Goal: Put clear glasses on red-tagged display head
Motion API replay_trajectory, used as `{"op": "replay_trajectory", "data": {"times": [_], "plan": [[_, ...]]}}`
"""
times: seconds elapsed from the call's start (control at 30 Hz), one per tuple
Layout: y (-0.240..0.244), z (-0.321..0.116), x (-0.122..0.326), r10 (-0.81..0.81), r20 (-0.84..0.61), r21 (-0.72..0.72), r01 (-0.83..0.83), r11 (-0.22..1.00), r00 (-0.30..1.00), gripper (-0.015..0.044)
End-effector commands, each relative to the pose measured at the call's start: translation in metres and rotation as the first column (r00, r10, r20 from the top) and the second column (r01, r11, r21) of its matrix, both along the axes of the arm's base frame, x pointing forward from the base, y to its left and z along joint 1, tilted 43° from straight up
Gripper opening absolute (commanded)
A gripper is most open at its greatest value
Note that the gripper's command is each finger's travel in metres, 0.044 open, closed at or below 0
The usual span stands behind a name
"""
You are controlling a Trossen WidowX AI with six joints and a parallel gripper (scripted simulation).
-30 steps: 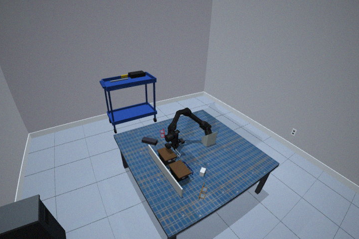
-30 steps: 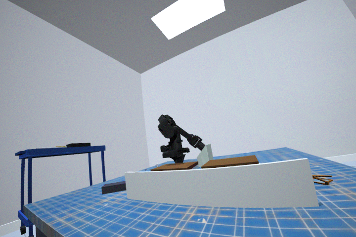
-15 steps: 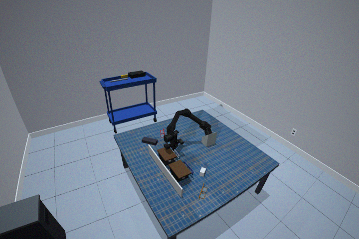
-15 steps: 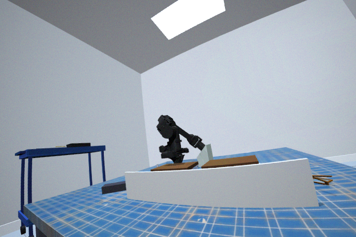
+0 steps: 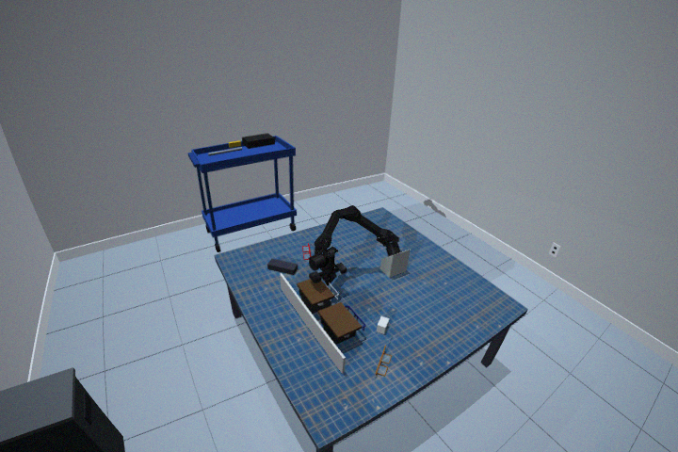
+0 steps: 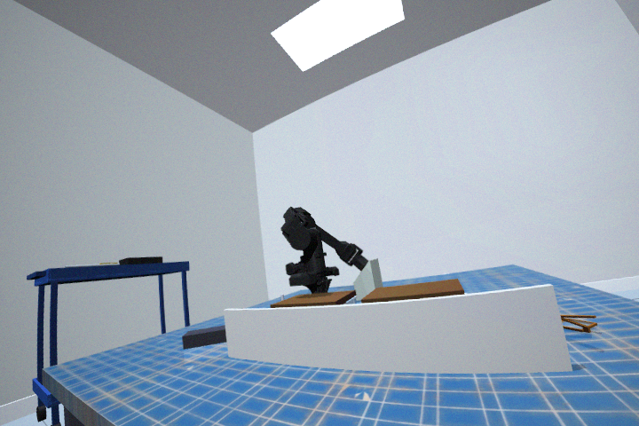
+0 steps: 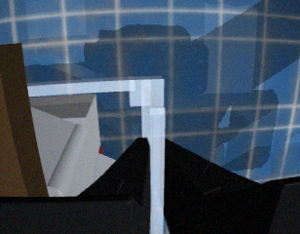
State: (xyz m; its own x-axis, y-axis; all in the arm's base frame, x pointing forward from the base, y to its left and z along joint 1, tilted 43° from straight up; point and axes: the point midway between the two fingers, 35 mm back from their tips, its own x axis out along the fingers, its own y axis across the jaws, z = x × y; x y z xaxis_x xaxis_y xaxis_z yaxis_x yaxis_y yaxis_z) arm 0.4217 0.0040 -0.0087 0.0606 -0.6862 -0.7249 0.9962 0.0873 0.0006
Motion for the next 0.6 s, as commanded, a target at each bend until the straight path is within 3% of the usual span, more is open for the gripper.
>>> {"op": "replay_trajectory", "data": {"times": [0.0, 0.57], "plan": [[-0.0007, -0.0009, -0.0001, 0.003, -0.003, -0.004, -0.003, 1.0, 1.0, 0.0], [-0.004, -0.0043, 0.0003, 0.003, -0.003, -0.004, -0.003, 1.0, 1.0, 0.0]]}}
